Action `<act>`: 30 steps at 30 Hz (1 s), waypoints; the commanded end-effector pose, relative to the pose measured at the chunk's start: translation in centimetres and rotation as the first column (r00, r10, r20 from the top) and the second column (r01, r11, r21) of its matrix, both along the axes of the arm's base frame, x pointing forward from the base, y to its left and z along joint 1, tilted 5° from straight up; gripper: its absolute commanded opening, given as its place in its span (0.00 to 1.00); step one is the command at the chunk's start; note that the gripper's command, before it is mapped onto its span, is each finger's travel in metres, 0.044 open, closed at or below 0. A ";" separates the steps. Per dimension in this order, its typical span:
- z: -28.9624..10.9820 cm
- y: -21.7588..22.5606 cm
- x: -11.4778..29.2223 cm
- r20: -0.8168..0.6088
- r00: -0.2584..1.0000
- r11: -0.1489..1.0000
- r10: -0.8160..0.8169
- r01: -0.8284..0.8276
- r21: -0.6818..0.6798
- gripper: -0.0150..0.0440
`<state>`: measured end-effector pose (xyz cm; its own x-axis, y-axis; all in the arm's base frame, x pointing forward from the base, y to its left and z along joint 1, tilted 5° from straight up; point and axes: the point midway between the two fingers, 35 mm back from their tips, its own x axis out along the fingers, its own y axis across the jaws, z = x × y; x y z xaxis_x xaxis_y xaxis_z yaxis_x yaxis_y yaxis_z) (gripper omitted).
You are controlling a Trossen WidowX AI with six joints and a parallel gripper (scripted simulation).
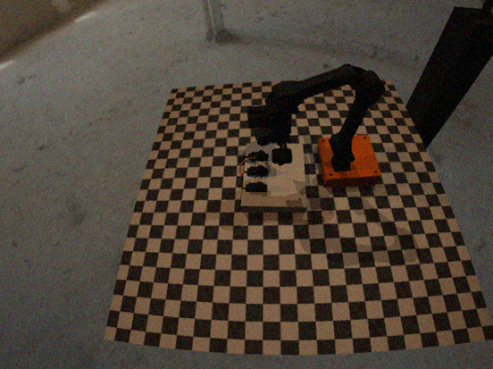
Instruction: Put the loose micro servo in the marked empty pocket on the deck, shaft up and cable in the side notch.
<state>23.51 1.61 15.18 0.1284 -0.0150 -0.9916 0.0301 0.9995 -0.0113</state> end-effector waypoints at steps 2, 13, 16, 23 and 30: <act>-0.1 0.0 -0.8 -0.019 1.000 1.000 -0.003 0.003 -0.004 1.00; 4.9 0.0 -1.3 -0.003 1.000 1.000 0.000 0.000 0.000 1.00; 4.9 0.0 -1.3 -0.003 1.000 1.000 0.000 0.000 0.000 1.00; 4.9 0.0 -1.3 -0.003 1.000 1.000 0.000 0.000 0.000 1.00; 4.9 0.0 -1.3 -0.003 1.000 1.000 0.000 0.000 0.000 1.00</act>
